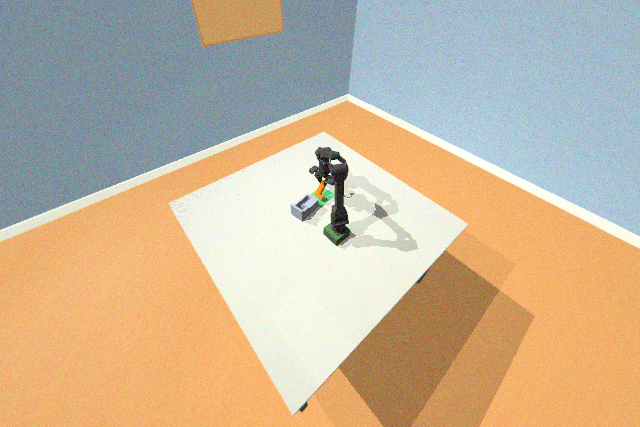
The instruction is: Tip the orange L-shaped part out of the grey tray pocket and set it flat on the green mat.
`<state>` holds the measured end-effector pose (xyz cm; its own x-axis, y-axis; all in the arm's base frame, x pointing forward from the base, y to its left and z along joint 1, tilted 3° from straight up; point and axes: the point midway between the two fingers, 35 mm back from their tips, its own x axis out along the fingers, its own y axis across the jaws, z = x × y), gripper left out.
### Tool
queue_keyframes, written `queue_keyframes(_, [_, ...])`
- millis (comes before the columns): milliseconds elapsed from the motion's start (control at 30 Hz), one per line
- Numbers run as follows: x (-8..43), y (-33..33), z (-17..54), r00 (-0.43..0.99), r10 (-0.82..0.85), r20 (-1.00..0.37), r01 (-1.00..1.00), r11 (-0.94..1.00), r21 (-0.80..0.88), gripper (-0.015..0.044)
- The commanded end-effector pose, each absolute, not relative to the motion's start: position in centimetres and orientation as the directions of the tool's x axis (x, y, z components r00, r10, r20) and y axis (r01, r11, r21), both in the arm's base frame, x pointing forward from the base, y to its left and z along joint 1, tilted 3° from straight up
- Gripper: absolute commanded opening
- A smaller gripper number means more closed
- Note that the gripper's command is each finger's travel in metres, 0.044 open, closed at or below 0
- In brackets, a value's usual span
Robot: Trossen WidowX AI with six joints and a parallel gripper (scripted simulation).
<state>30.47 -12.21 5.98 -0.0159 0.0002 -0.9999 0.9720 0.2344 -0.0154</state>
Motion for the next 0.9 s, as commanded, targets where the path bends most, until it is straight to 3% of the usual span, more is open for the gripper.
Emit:
queue_keyframes(0, [30.35, -12.22, 5.27, -0.02, -0.001, -1.0, 0.971, 0.24, -0.019, 0.0])
queue_keyframes(600, [30.3, -12.15, 4.44, -0.02, 0.002, -1.0, 0.972, 0.234, -0.019, 0.0])
queue_keyframes(867, [30.3, -12.15, 4.44, -0.02, 0.002, -1.0, 0.972, 0.234, -0.019, 0.021])
